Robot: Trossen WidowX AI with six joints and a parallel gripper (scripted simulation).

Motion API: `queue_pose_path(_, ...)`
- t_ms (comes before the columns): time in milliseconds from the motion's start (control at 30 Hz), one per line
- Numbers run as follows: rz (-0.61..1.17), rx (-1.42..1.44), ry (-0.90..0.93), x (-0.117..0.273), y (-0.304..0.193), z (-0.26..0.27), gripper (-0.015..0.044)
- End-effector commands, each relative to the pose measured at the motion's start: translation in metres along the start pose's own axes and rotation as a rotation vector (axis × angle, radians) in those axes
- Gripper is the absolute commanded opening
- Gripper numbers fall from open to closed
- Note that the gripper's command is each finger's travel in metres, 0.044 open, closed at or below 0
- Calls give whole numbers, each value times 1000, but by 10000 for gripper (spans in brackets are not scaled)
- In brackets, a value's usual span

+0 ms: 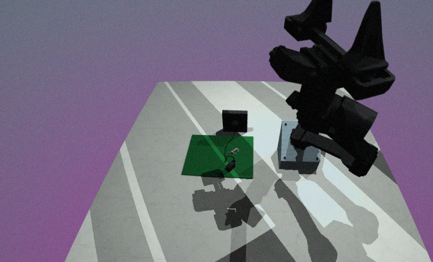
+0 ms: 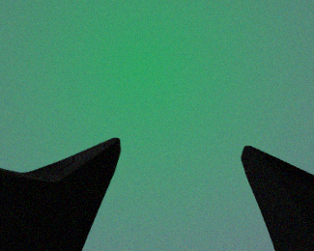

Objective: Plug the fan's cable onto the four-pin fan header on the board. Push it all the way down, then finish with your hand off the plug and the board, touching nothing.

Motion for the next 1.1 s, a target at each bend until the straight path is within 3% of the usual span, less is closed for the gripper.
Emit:
queue_pose_path(0,0,0,0,0,0,0,426)
queue_pose_path(167,-24,-18,10,0,6,5,440)
queue_pose_path(467,-389,-358,297,33,102,92,440)
queue_pose_path(767,-557,-782,867,115,180,192,440)
queue_pose_path(1067,-388,-1103,1551,224,213,265,440)
Point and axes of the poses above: the point midway between the two fingers, 35 mm back from their tips, its own x axis back along the fingers, its own z axis across the jaws, y = z × x, the point moved 1 cm from there along x, back along the fingers, and after that the axes turned 5 degrees about x, right-handed, at the moved point
